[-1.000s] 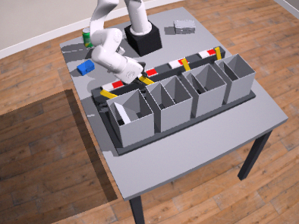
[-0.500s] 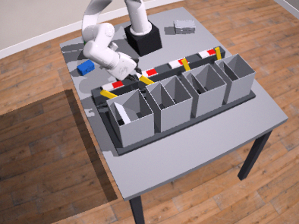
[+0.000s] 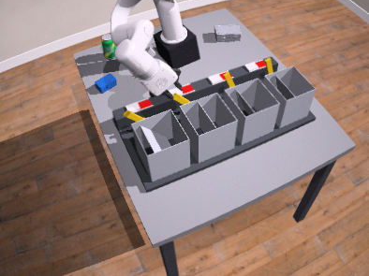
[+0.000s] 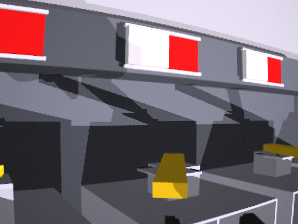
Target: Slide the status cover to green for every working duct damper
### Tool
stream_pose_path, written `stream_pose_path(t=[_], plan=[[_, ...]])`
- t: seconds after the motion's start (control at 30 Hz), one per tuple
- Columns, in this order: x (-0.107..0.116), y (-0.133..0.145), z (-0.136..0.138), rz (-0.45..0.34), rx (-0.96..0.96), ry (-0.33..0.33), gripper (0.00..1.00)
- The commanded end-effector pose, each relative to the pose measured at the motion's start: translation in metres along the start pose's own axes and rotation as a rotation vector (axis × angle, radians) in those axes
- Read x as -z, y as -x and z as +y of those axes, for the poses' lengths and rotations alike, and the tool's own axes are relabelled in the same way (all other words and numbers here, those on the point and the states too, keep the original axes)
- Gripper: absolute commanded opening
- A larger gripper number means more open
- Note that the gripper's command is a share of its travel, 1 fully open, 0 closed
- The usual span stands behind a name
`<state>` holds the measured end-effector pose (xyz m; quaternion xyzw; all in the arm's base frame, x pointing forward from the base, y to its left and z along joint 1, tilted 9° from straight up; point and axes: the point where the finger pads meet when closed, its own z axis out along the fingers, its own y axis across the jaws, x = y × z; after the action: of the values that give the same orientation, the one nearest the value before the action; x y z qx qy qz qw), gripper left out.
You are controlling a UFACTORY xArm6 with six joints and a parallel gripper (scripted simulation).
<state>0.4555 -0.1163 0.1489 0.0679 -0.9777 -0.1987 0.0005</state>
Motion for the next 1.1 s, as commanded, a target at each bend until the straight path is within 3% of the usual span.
stream_pose_path(t=[0.0,0.07,0.23,0.27,0.5,0.57,0.67,1.07], plan=[[-0.001,0.017,0.016,0.005,-0.008,-0.109,0.39],[-0.003,0.034,0.035,0.003,-0.007,-0.209,0.39],[-0.003,0.050,0.052,-0.011,-0.001,-0.291,0.39],[-0.004,0.058,0.061,-0.008,-0.003,-0.342,0.39],[-0.007,0.084,0.088,-0.009,-0.004,-0.500,0.39],[-0.007,0.084,0.088,-0.009,-0.004,-0.500,0.39],[-0.007,0.093,0.098,-0.013,-0.006,-0.555,0.39],[-0.007,0.094,0.099,-0.014,-0.006,-0.559,0.39]])
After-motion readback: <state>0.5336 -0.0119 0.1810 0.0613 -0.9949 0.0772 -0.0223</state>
